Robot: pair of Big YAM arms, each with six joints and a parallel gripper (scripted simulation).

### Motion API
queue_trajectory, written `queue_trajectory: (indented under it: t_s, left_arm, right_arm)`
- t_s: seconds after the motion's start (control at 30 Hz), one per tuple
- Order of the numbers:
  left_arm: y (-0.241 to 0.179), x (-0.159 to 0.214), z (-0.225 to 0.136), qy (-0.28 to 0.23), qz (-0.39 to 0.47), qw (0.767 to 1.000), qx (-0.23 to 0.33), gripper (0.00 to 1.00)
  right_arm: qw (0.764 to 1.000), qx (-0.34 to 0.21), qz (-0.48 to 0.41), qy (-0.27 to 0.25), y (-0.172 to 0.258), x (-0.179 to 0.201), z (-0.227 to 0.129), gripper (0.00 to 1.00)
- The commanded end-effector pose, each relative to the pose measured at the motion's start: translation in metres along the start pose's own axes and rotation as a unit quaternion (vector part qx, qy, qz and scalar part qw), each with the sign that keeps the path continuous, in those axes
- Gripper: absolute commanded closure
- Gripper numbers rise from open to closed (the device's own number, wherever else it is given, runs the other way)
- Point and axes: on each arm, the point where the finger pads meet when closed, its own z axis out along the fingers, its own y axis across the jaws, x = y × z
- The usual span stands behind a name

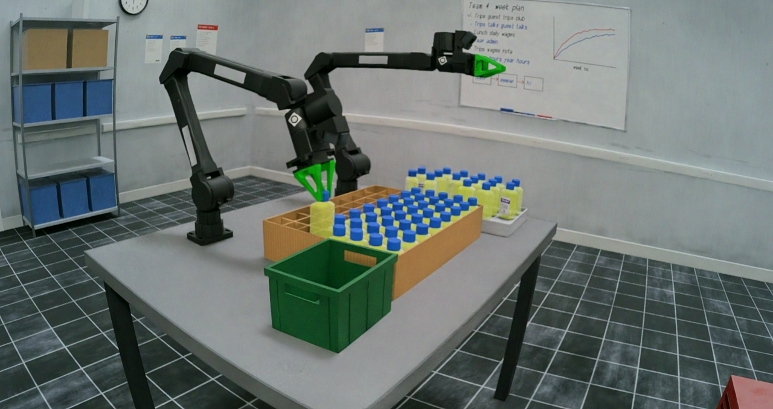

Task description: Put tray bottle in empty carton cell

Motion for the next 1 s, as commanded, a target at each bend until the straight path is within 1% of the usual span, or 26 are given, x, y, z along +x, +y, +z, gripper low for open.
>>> queue_trajectory:
  t_s: [0.0,0.03,0.1,0.13,0.2,0.3,0.43,0.47,0.5,0.53,0.6,0.67,0.7,0.8,0.97]
  left_arm:
    - [-0.003,-0.048,0.003,-0.042,0.005,0.999,0.001,0.58]
    - [-0.003,-0.048,0.003,-0.042,0.005,0.999,0.001,0.58]
    - [-0.003,-0.048,0.003,-0.042,0.005,0.999,0.001,0.58]
    - [-0.003,-0.048,0.003,-0.042,0.005,0.999,0.001,0.58]
    - [-0.003,-0.048,0.003,-0.042,0.005,0.999,0.001,0.58]
    - [-0.003,-0.048,0.003,-0.042,0.005,0.999,0.001,0.58]
    - [-0.003,-0.048,0.003,-0.042,0.005,0.999,0.001,0.58]
    - [-0.003,-0.048,0.003,-0.042,0.005,0.999,0.001,0.58]
    - [-0.003,-0.048,0.003,-0.042,0.005,0.999,0.001,0.58]
    - [-0.003,-0.048,0.003,-0.042,0.005,0.999,0.001,0.58]
    - [-0.003,-0.048,0.003,-0.042,0.005,0.999,0.001,0.58]
    - [-0.003,-0.048,0.003,-0.042,0.005,0.999,0.001,0.58]
    - [-0.003,-0.048,0.003,-0.042,0.005,0.999,0.001,0.58]
    - [-0.003,-0.048,0.003,-0.042,0.005,0.999,0.001,0.58]
    - [-0.003,-0.048,0.003,-0.042,0.005,0.999,0.001,0.58]
  right_arm:
    - [1.0,0.003,0.006,-0.016,-0.006,-0.012,0.008,0.71]
    - [1.0,0.001,0.007,-0.029,-0.005,-0.024,-0.002,0.71]
    - [1.0,0.001,0.007,-0.029,-0.005,-0.024,-0.002,0.71]
    - [1.0,0.0,0.004,-0.024,-0.002,-0.01,0.004,0.71]
    - [0.999,0.001,0.006,-0.034,-0.005,-0.01,0.001,0.71]
    - [1.0,0.003,0.006,-0.015,-0.006,-0.004,0.017,0.71]
    - [0.999,0.001,0.007,-0.033,-0.004,-0.022,0.011,0.71]
    - [1.0,0.001,0.007,-0.03,-0.004,-0.019,0.014,0.71]
    - [1.0,0.003,0.005,-0.02,-0.005,-0.002,0.023,0.71]
    - [1.0,0.003,0.007,-0.014,-0.006,0.0,0.026,0.71]
    - [1.0,0.002,0.007,-0.026,-0.005,-0.004,0.017,0.71]
    - [1.0,0.002,0.007,-0.026,-0.005,-0.004,0.017,0.71]
    - [1.0,0.0,0.005,-0.03,-0.002,-0.011,0.019,0.71]
    - [1.0,0.003,0.006,-0.02,-0.005,0.0,0.031,0.71]
    - [1.0,0.003,0.006,-0.018,-0.006,0.003,0.037,0.71]
